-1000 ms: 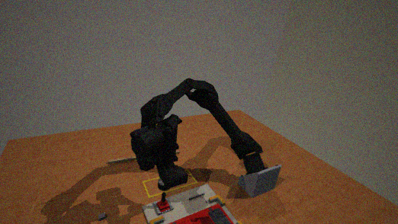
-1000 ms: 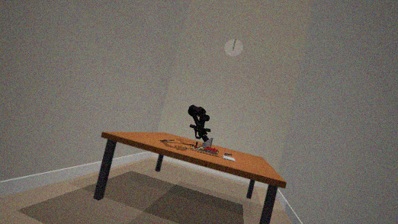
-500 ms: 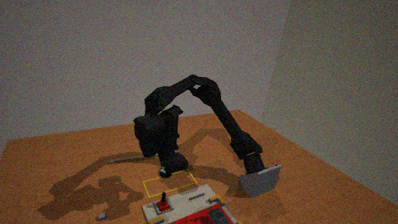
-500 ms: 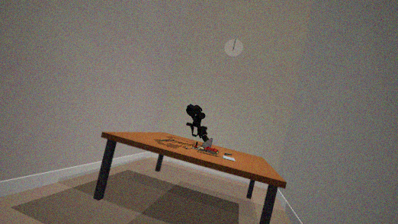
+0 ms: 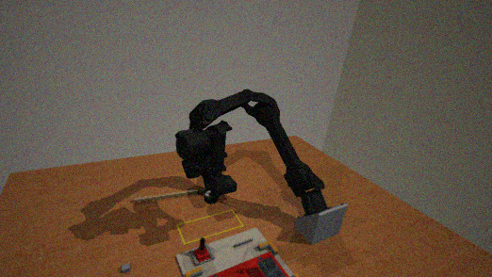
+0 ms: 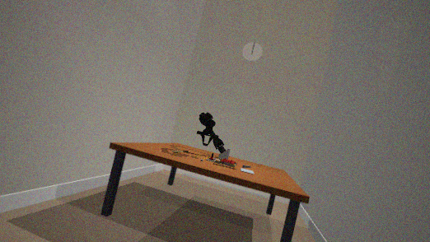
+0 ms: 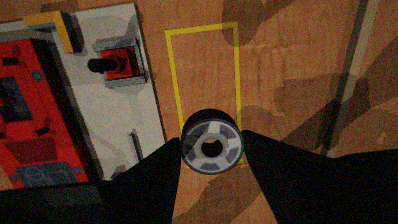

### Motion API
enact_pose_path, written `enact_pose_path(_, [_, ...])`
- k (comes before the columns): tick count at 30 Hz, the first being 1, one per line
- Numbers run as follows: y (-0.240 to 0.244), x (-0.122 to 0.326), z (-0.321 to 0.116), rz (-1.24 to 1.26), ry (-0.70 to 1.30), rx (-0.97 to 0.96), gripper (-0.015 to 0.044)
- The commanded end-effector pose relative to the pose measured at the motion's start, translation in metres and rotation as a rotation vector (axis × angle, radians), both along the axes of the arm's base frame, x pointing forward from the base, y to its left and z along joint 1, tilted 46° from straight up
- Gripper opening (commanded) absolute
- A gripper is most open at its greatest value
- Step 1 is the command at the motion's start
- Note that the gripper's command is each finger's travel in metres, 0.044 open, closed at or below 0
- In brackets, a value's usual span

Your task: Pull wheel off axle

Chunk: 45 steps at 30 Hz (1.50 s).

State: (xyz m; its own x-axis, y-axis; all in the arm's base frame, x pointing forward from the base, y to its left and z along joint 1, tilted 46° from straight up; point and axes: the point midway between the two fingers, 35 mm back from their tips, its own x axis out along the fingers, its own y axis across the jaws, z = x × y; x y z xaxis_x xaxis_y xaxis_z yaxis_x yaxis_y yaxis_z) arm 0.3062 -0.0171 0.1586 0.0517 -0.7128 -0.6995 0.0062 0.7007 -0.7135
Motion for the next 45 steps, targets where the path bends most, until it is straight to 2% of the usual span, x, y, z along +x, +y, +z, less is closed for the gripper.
enact_pose_path(1, [-0.006,-0.007,0.003,-0.001,0.007,-0.005,0.0000])
enact_pose_path(14, [-0.025,-0.004,-0.016,0.000,0.006,-0.004,0.0000])
enact_pose_path(28, [-0.075,-0.001,-0.064,0.000,0.004,-0.008,0.0000])
enact_pose_path(34, [-0.081,-0.002,-0.068,-0.001,0.004,-0.010,0.0000])
enact_pose_path(45, [-0.077,0.000,-0.064,-0.003,0.000,-0.005,0.0289])
